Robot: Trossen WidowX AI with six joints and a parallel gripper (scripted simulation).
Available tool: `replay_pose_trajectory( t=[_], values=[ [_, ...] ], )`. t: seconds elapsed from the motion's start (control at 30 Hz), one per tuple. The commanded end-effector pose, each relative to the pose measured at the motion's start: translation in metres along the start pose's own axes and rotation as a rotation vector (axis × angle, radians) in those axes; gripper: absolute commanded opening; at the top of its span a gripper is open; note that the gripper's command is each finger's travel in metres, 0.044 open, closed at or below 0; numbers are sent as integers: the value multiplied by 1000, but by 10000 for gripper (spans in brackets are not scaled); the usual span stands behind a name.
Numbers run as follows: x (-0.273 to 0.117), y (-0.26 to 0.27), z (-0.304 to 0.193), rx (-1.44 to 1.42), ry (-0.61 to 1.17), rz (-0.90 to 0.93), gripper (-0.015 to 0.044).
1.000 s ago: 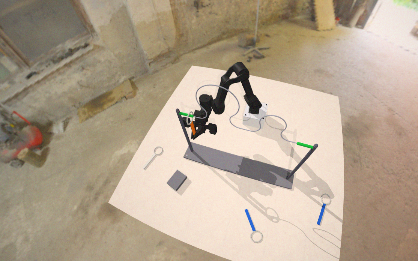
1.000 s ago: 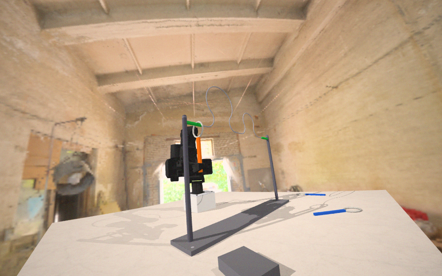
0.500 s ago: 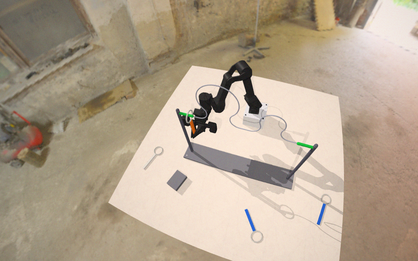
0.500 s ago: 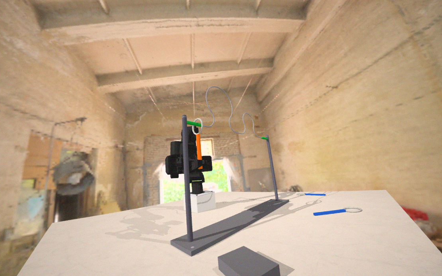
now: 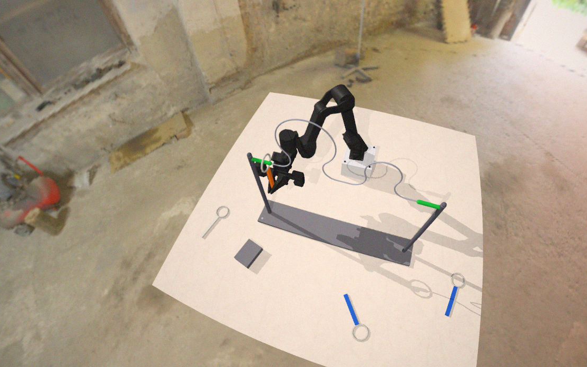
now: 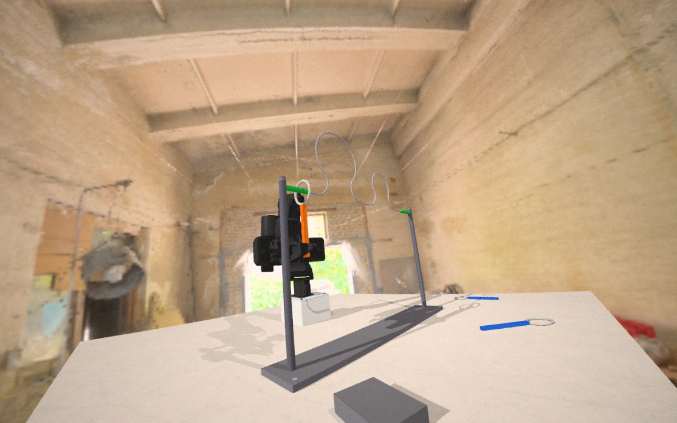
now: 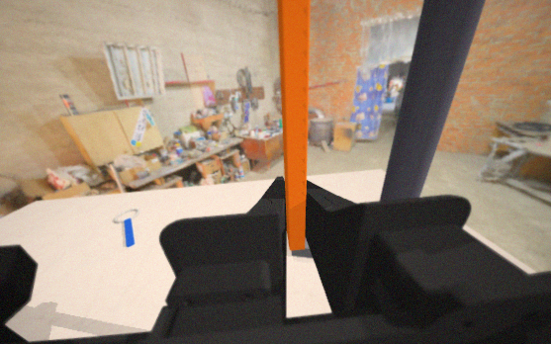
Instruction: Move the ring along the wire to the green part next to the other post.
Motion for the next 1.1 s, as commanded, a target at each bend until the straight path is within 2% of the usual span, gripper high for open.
replay_pose_trajectory(
  t=[0.0, 1.07],
  values=[
    [1, 1, 3, -11, -5, 6, -150],
    [1, 12, 0, -10, -2, 8, -150]
  ],
)
Point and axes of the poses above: the point midway between the two fingers, 35 mm back from their tips, its own x axis out along the fingers, its own y axis across the jaws, z = x × y, the point moved 6 cm from there along -x, back along the fingers, and after that the axes turned 15 degrees about x, right-handed, at the moved point
